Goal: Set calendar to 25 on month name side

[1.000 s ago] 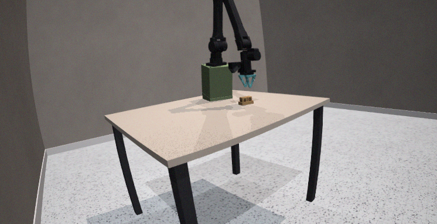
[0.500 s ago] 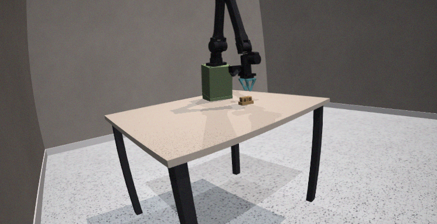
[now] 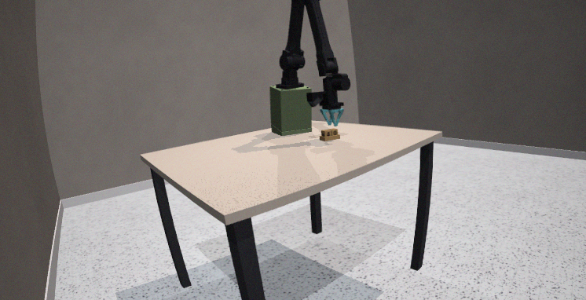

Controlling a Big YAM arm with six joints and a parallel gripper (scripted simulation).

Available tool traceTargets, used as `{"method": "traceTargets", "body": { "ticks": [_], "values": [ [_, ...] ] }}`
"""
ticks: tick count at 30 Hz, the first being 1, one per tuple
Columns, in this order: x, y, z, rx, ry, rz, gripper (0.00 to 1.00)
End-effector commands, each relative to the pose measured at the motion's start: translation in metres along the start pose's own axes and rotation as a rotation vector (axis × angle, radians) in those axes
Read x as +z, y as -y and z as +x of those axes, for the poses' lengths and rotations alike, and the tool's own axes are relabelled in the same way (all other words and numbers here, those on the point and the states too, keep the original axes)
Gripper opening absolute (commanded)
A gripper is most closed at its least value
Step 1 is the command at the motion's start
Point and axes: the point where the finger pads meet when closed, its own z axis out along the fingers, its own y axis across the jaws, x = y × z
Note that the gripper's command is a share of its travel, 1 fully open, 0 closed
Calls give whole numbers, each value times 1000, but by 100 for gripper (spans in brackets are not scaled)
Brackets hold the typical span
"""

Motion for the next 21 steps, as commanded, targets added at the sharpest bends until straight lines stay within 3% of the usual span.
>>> {"method": "traceTargets", "body": {
  "ticks": [1,21],
  "values": [
    [5,-7,-3,2,3,-13,47],
    [8,-7,-3,2,3,-11,47]
  ]
}}
